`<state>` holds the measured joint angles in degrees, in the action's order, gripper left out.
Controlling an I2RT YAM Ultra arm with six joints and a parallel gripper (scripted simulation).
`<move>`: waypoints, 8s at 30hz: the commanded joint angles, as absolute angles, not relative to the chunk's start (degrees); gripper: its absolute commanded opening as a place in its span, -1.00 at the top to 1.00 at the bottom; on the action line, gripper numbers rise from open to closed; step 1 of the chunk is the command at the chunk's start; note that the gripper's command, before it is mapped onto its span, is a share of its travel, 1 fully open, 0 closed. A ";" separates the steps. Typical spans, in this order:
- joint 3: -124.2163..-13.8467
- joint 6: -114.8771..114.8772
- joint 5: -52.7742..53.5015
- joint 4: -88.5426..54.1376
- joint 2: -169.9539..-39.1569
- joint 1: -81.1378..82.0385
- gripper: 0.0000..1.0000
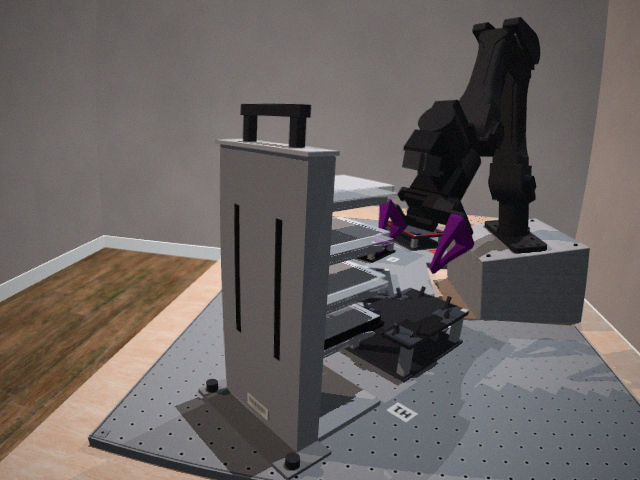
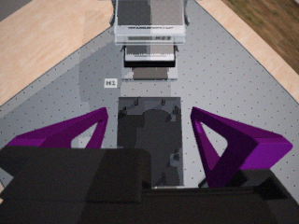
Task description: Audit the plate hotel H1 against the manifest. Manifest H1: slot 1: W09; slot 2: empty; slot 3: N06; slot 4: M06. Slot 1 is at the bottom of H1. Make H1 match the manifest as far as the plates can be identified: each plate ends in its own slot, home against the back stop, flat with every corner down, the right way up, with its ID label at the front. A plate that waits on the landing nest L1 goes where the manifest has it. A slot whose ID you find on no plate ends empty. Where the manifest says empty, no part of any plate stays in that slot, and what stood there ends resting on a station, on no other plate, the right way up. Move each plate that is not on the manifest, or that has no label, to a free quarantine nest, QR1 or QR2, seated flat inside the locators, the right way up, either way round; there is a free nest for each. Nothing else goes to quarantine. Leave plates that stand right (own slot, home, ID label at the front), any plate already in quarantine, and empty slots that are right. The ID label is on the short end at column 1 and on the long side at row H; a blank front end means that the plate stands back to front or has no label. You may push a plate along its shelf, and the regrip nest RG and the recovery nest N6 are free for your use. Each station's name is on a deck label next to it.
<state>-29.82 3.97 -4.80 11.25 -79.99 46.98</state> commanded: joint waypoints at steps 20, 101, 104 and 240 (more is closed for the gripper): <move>-27.00 4.59 -4.13 22.53 -86.91 46.19 -1.00; -32.61 4.85 -3.80 27.44 -97.37 45.77 -1.00; -32.61 4.85 -3.80 27.44 -97.37 45.77 -1.00; -20.42 4.11 -4.74 9.76 -67.66 46.95 -1.00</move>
<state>-20.08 3.92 -4.84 7.29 -68.23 46.92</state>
